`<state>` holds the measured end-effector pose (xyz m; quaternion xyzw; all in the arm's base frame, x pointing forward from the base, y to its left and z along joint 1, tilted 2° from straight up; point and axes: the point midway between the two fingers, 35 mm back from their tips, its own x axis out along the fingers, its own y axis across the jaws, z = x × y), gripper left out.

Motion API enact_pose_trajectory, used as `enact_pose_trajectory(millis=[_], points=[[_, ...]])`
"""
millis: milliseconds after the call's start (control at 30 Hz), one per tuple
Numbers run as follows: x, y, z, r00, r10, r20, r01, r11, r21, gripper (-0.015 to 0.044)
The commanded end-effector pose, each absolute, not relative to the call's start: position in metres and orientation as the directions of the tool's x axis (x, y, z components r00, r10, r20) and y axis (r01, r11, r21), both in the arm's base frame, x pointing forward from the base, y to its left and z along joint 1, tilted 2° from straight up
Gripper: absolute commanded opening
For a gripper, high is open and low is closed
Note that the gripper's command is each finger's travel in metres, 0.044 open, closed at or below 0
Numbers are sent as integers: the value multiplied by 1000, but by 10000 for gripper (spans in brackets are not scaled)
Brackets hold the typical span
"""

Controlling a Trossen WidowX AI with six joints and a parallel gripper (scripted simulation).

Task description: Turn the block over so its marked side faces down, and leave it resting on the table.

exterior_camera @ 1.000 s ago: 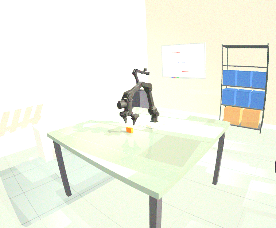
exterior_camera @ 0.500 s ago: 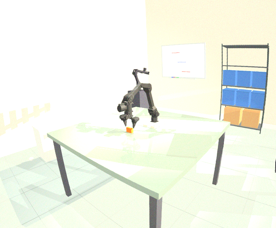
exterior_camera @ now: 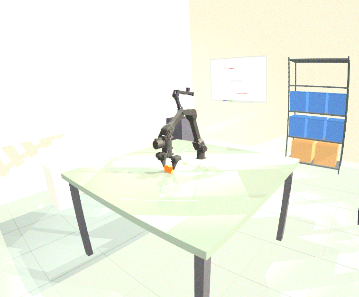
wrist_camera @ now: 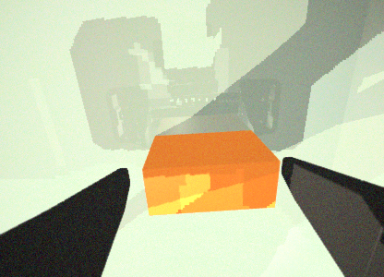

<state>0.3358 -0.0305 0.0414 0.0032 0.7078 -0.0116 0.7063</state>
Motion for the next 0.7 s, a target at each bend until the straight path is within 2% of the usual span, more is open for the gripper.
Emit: enact_pose_trajectory(millis=[0, 33, 667], points=[[336, -31, 41, 0, -15, -1000, 21, 1000, -15, 335], [336, -31, 41, 0, -15, -1000, 21, 1000, -15, 309], [336, -31, 41, 0, -15, -1000, 21, 1000, -15, 182]])
